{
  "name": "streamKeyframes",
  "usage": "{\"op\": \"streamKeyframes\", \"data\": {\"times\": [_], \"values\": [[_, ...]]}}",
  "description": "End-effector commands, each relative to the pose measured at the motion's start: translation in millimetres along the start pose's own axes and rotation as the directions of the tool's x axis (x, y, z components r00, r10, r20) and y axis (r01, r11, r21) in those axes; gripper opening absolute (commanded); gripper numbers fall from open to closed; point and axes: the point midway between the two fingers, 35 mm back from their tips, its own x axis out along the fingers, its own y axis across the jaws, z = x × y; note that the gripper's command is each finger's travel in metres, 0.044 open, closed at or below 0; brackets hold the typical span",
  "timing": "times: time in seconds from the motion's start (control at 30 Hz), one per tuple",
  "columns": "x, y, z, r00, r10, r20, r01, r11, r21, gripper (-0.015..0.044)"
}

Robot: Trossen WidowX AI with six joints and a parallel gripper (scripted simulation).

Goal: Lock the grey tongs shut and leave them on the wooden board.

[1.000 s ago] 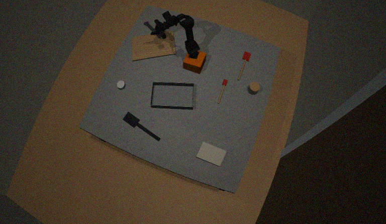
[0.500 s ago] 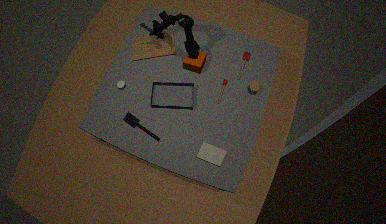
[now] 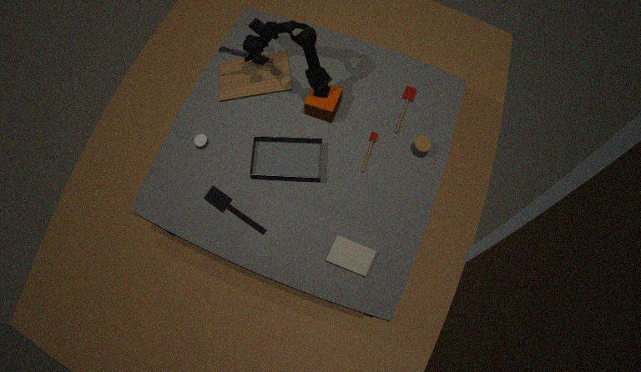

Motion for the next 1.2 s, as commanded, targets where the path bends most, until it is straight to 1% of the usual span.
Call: {"op": "streamKeyframes", "data": {"times": [0.0, 0.2, 0.37, 0.77, 0.83, 1.17], "values": [[3, -1, 4, 0.995, -0.006, -0.101, 0.006, 1.0, 0.005, -0.015], [3, 3, 6, 0.967, -0.016, -0.254, 0.015, 1.0, -0.007, -0.015], [0, 7, 8, 0.925, -0.028, -0.38, 0.02, 0.999, -0.025, -0.015], [-21, 19, 16, 0.76, -0.09, -0.643, 0.021, 0.993, -0.114, -0.015], [-22, 19, 17, 0.749, -0.095, -0.656, 0.02, 0.992, -0.121, -0.015], [-22, 19, 16, 0.749, -0.095, -0.656, 0.02, 0.992, -0.121, -0.015]]}}
